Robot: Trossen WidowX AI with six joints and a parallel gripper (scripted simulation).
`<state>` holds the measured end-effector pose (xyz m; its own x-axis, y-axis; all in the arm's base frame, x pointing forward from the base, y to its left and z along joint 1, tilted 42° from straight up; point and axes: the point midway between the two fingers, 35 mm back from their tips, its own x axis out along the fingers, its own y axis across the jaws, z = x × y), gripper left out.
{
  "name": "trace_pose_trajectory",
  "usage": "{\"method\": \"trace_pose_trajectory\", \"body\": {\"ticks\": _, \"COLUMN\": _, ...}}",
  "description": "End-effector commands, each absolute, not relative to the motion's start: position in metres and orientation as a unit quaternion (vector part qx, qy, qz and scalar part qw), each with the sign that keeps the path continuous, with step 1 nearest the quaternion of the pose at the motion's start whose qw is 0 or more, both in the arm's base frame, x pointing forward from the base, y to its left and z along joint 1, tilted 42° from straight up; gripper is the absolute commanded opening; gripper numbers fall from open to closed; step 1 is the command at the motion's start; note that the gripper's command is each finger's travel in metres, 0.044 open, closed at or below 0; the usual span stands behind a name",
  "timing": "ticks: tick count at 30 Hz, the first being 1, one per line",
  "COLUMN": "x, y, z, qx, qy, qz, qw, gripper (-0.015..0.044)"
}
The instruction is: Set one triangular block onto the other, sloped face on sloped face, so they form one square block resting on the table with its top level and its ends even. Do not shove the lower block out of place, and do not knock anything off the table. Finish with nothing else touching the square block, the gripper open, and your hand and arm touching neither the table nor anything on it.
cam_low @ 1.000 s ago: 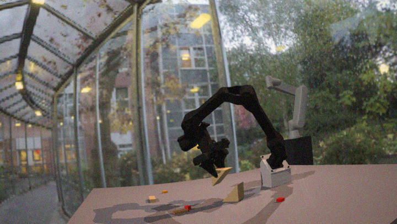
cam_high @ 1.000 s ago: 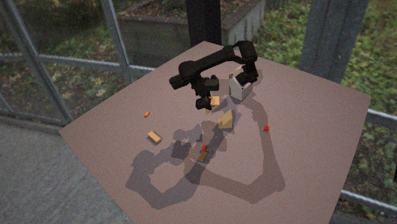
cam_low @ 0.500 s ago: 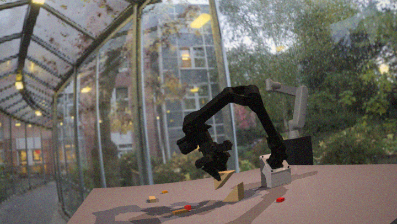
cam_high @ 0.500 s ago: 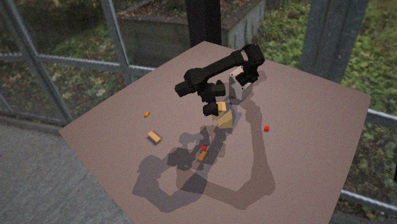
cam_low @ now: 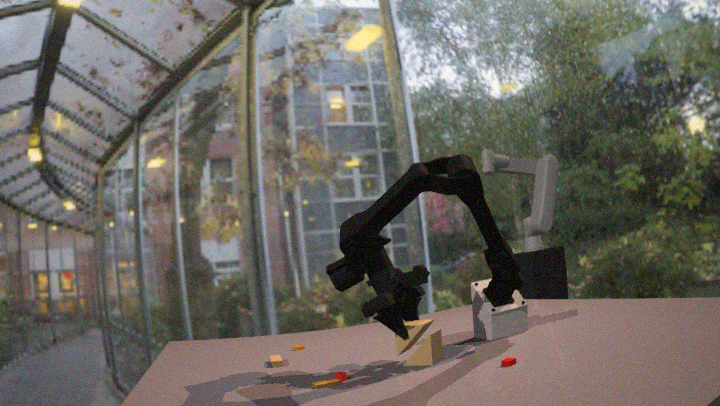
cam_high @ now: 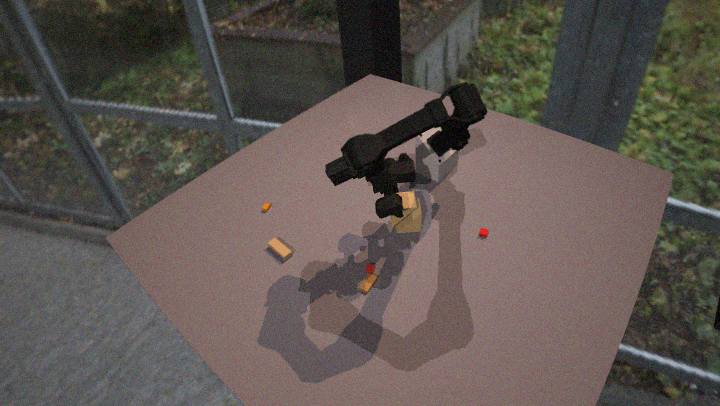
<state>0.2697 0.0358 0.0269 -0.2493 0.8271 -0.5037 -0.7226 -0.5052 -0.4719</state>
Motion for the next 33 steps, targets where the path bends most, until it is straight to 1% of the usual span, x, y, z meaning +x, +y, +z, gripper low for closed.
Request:
{"method": "trace_pose_trajectory", "body": {"ticks": 1, "x": 0.2696, "y": 0.0366, "z": 0.0291, "qx": -0.367, "qy": -0.072, "qz": 0.784, "qw": 0.494, "gripper": 0.0000}}
{"method": "trace_pose_trajectory", "body": {"ticks": 33, "x": 0.2690, "y": 0.0431, "z": 0.0265, "qx": -0.369, "qy": -0.072, "qz": 0.783, "qw": 0.496, "gripper": 0.0000}}
